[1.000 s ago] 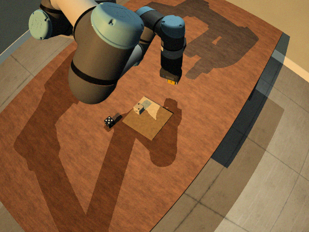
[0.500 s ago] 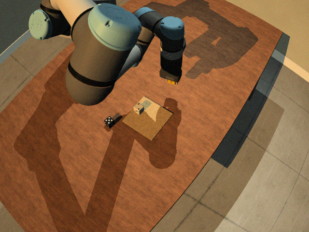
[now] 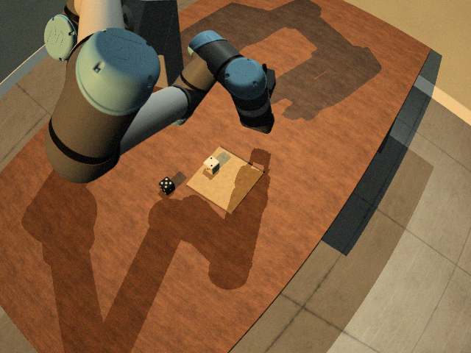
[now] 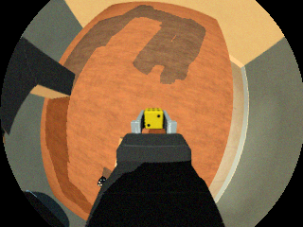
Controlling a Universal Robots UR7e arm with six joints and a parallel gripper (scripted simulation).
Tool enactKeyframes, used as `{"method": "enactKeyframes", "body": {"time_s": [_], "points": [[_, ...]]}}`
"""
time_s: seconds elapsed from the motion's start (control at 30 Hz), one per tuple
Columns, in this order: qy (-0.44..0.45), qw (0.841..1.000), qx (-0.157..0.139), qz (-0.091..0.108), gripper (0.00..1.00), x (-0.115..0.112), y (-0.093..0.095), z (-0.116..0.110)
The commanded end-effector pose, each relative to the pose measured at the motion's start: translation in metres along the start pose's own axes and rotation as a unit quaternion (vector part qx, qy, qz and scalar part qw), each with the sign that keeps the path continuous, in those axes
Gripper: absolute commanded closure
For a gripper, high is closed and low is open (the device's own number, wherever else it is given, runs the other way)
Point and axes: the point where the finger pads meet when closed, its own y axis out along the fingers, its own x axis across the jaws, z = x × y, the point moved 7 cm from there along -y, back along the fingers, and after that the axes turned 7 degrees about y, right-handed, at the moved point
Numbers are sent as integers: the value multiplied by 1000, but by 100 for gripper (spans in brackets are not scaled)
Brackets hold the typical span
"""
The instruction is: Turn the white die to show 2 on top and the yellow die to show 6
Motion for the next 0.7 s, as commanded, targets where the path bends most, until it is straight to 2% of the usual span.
{"method": "enactKeyframes", "body": {"time_s": [0.0, 0.1, 0.2, 0.27, 0.37, 0.4, 0.5, 0.6, 0.67], "points": [[2, 996, 86, 9, 43, 2, -1, -13], [2, 996, 93, 9, 43, 2, -1, -14], [2, 987, 162, 17, 43, 3, 2, -24], [2, 983, 184, 21, 43, 4, 3, -27], [2, 970, 240, 27, 43, 5, 6, -36], [2, 970, 243, 28, 43, 5, 7, -36], [3, 957, 290, 33, 43, 6, 10, -42], [2, 945, 323, 38, 43, 7, 13, -46], [2, 945, 323, 38, 43, 7, 13, -46]]}}
